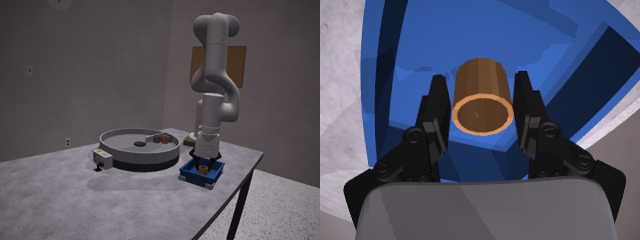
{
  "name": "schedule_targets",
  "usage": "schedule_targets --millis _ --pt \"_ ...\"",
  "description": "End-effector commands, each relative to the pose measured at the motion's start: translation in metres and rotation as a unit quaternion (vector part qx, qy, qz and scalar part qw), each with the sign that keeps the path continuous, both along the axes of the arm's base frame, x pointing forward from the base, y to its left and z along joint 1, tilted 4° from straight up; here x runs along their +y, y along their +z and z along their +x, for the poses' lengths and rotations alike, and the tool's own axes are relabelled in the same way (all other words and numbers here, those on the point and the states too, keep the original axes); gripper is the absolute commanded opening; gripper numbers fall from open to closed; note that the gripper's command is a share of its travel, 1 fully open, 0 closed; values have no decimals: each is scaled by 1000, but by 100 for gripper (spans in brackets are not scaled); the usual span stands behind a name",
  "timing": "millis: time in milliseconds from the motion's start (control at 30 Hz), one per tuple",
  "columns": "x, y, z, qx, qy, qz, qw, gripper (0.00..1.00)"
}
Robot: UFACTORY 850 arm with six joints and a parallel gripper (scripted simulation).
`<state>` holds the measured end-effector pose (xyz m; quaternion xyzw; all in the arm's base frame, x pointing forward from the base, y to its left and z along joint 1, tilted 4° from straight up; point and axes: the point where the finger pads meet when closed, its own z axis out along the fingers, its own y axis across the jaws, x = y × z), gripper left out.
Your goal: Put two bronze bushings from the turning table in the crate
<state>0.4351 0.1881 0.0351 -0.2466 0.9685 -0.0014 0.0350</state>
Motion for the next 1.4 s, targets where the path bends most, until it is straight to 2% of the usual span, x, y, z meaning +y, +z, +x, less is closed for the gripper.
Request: schedule_targets --millis 0,367,700,1133,1367 --pt "0 1 1 -1 0 0 1000 48" --pt "0 2 1 -1 0 0 1000 48" --pt "0 21 -1 -1 0 0 1000 48" --pt "-1 79 -5 -1 0 0 1000 48" --pt "-1 90 -6 -1 0 0 1000 48"
